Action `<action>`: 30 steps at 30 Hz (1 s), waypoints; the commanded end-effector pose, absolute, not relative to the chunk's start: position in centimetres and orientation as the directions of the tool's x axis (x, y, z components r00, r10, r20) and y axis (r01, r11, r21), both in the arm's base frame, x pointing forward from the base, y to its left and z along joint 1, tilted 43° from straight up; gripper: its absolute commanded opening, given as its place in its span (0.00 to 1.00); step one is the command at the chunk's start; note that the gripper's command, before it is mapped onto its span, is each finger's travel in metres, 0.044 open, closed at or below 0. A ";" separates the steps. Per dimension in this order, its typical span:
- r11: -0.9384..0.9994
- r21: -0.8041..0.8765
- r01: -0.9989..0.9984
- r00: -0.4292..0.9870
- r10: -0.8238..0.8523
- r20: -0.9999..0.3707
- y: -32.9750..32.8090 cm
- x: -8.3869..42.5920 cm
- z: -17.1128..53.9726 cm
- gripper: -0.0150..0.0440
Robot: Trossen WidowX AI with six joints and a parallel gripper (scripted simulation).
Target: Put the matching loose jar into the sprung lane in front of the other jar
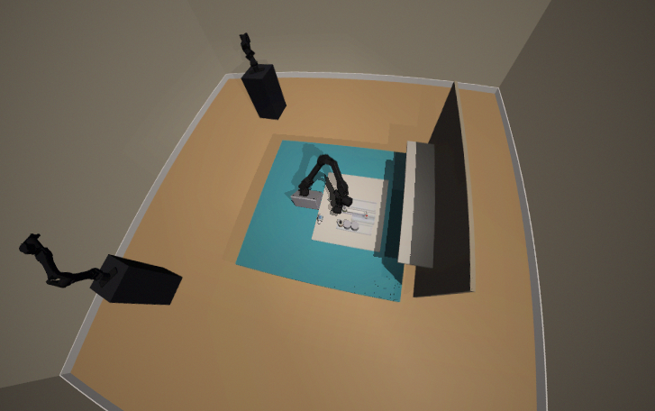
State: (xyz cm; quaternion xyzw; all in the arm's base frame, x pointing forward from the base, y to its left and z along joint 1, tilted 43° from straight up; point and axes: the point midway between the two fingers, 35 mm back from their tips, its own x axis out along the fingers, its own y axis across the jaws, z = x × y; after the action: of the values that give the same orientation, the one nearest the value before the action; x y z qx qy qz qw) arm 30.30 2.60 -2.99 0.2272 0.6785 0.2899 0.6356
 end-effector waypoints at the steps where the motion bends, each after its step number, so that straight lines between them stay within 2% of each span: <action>1: 0.729 0.681 -0.073 -0.064 0.678 -0.732 2.5 31.3 -2.7 0.25; 30: 0.729 0.681 -0.073 -0.064 0.678 -0.732 2.4 32.4 -2.5 0.25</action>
State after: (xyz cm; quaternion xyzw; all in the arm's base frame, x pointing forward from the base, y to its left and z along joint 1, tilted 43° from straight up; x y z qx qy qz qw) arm 31.33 2.65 -2.90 0.2261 0.6796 0.2902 0.6347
